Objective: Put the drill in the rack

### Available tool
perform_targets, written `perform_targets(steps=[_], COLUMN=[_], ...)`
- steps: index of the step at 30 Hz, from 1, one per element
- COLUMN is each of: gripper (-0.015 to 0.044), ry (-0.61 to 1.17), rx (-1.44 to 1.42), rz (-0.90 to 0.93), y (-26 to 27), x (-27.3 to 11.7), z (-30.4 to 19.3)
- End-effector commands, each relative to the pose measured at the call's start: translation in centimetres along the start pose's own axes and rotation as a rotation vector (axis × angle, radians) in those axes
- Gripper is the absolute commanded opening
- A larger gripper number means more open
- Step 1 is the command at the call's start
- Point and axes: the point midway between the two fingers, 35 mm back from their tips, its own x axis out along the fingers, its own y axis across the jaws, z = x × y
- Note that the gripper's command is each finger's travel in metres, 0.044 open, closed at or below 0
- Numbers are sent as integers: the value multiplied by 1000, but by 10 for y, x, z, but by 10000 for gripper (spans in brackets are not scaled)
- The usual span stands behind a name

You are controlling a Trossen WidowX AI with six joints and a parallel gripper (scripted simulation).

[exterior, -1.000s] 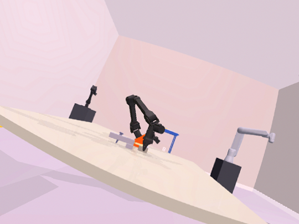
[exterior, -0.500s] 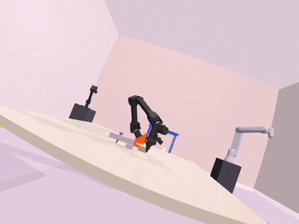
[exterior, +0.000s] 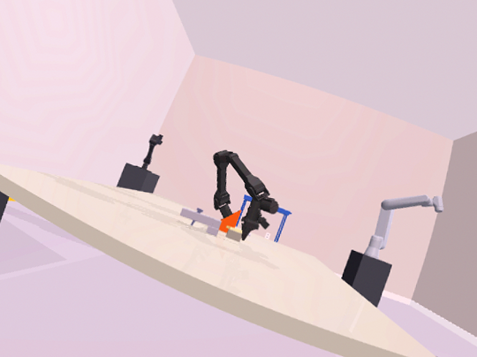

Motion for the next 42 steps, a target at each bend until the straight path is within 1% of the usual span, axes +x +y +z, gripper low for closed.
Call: perform_targets(steps=[1,42], gripper=[0,0], ry=[-6,-7], rx=[5,5], rz=[1,1], y=[0,4], x=[-3,-20], z=[0,-1])
